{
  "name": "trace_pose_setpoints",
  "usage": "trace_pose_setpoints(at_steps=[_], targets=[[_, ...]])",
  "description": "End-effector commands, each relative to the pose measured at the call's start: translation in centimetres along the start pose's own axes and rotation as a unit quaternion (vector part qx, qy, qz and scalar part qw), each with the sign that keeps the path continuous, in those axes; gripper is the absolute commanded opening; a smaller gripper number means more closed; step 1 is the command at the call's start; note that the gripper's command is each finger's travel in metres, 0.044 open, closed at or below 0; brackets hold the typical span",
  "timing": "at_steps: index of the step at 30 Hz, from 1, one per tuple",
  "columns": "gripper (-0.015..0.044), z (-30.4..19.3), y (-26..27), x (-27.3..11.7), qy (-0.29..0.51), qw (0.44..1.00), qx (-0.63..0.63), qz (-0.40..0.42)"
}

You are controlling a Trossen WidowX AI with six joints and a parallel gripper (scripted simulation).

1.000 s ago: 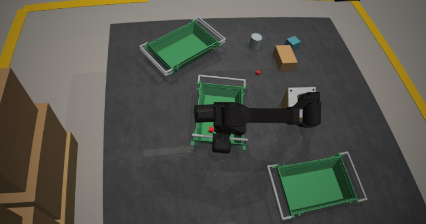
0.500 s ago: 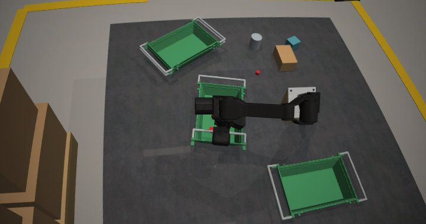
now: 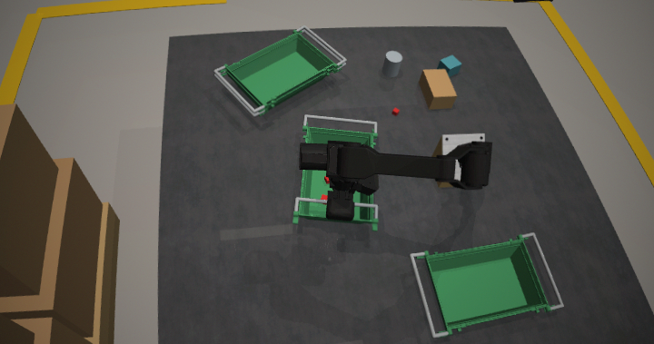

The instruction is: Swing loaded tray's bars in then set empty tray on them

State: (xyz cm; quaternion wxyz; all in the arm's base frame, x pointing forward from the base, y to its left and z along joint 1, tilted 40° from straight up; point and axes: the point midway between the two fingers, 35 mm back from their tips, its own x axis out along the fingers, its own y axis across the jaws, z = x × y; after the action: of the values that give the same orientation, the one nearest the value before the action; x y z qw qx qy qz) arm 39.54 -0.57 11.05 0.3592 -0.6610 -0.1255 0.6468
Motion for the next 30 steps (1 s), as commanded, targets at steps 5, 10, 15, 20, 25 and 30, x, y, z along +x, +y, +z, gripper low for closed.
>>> trace_pose_setpoints(at_steps=[5,10,15,20,25,30], targets=[[0.0088,0.0,0.0,0.0,0.0,1.0,0.001,0.0],[0.0088,0.0,0.0,0.0,0.0,1.0,0.001,0.0],[0.0088,0.0,0.0,0.0,0.0,1.0,0.001,0.0],[0.0088,-0.2,0.0,-2.0,0.003,1.0,0.011,0.003],[0.0088,0.1,0.1,-7.9,0.012,0.999,0.039,0.011],[0.0088,-1.0,2.7,-5.6,0.008,0.984,0.178,0.009]])
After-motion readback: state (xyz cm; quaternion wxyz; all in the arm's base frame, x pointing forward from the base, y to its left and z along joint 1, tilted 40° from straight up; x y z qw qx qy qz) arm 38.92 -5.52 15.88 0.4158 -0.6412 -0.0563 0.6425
